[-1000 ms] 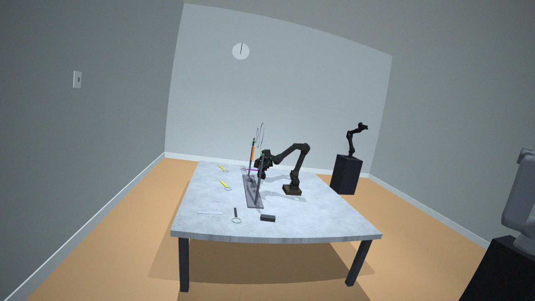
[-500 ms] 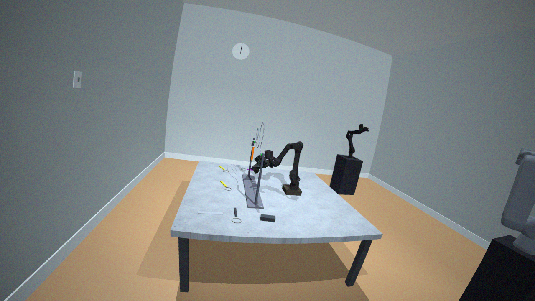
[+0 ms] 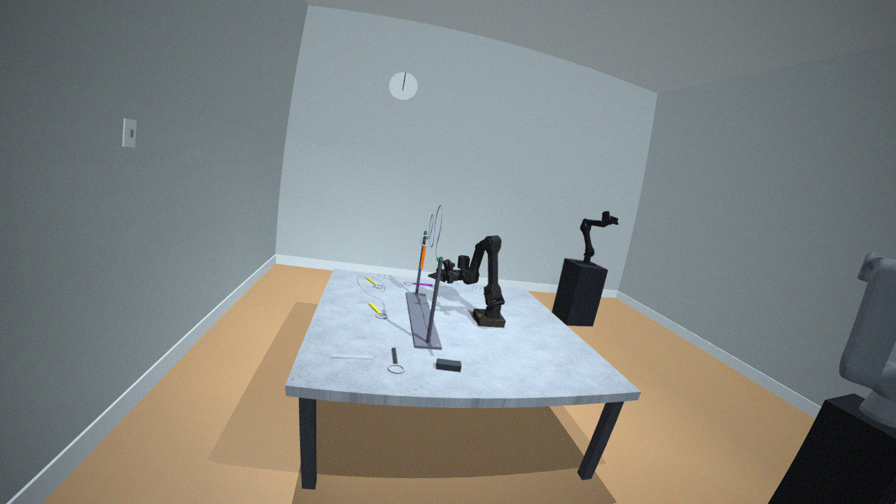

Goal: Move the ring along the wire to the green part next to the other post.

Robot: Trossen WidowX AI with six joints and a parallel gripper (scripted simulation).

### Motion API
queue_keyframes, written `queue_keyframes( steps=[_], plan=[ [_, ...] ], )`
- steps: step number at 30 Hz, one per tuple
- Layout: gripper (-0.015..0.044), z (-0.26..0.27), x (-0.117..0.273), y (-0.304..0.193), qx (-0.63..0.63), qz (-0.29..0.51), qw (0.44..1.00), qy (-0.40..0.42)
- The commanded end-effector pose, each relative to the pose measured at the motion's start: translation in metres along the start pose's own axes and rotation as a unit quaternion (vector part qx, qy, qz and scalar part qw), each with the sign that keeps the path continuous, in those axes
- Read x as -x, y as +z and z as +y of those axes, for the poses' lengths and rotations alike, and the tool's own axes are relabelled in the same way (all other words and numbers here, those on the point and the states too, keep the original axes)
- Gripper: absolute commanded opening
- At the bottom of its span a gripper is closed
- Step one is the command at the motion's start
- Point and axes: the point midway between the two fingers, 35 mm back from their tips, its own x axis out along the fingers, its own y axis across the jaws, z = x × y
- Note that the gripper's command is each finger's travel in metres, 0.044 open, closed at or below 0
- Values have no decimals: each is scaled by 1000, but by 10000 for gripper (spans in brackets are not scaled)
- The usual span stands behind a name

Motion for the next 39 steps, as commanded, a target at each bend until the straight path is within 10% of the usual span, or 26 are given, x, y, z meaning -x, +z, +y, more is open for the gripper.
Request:
queue_keyframes(
  steps=[1, 12, 39],
  plan=[
    [160, -20, 32, -5, 83, -13, 995, -49],
    [160, -37, 67, -8, 171, -18, 980, -102],
    [160, -39, 10, 49, 101, -50, 989, -100]
  ],
)
